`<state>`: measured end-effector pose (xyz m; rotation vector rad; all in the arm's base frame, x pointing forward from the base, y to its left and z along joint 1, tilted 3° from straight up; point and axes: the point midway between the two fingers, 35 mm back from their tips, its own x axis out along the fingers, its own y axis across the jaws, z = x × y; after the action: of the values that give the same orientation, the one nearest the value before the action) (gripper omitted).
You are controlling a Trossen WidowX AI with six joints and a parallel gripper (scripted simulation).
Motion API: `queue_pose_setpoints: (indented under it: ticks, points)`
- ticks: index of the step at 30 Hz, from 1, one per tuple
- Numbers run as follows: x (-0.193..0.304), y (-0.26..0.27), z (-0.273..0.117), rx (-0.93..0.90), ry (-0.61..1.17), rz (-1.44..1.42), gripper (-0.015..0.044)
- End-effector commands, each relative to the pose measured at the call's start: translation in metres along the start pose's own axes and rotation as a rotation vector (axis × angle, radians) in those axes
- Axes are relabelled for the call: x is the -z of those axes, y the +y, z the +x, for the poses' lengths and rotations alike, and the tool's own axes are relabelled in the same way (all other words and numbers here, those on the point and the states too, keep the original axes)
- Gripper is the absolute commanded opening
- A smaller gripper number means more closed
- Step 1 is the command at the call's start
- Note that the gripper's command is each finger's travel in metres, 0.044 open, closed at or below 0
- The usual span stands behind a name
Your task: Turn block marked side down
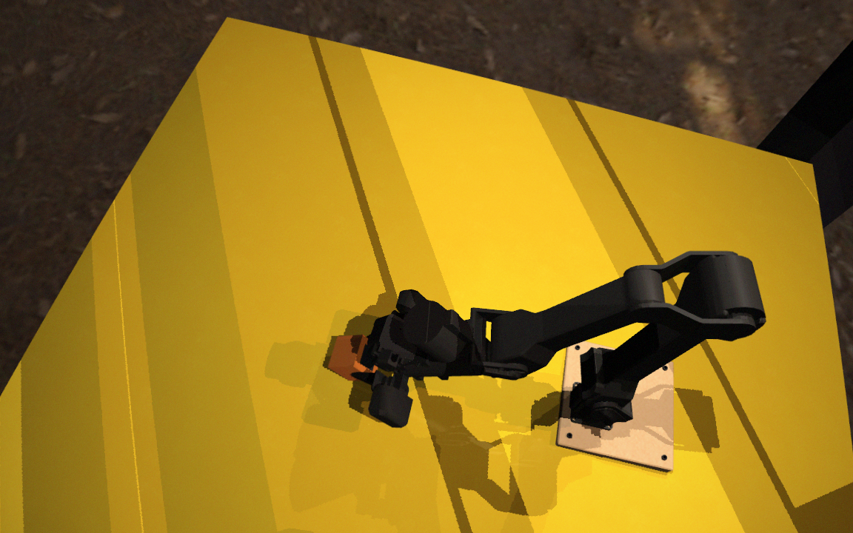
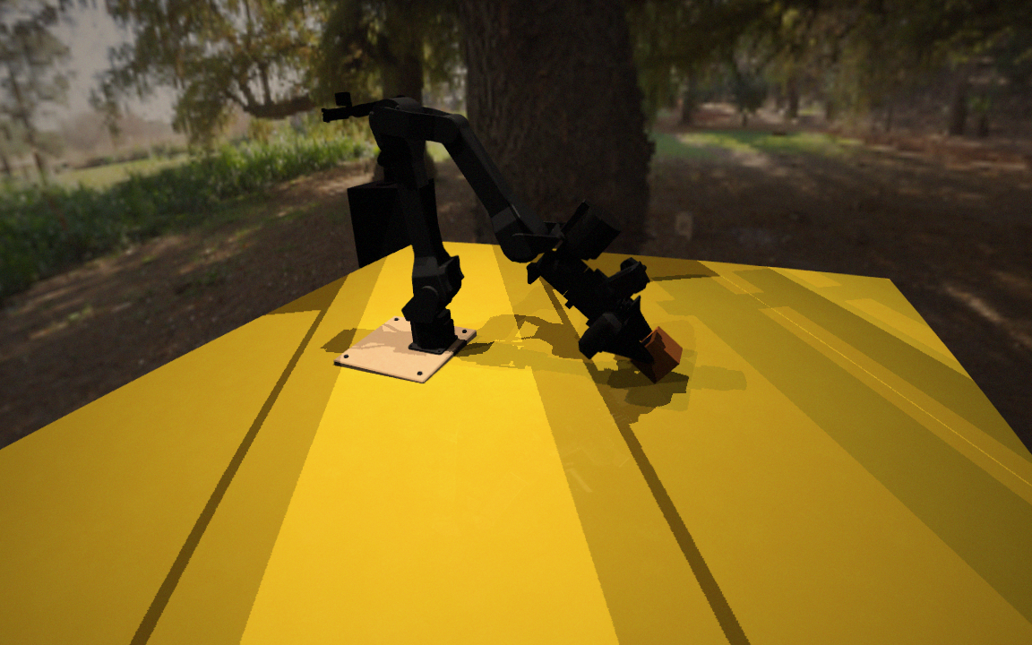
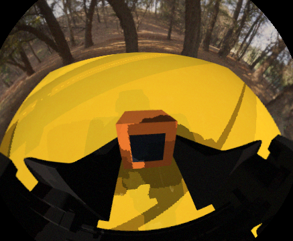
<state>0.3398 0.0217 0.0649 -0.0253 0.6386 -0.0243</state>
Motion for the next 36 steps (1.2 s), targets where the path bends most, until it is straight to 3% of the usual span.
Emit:
queue_pose_setpoints:
  ticks: [1, 8, 29, 36]
  points:
    - [0.005, -0.001, -0.001, 0.006, -0.062, -0.005, 0.0]
    - [0.01, -0.003, -0.009, 0.008, -0.163, -0.003, 0.0]
    - [0.008, -0.003, -0.011, 0.008, -0.19, -0.003, 0.0]
    - [0.008, -0.003, -0.011, 0.008, -0.19, -0.003, 0.0184]
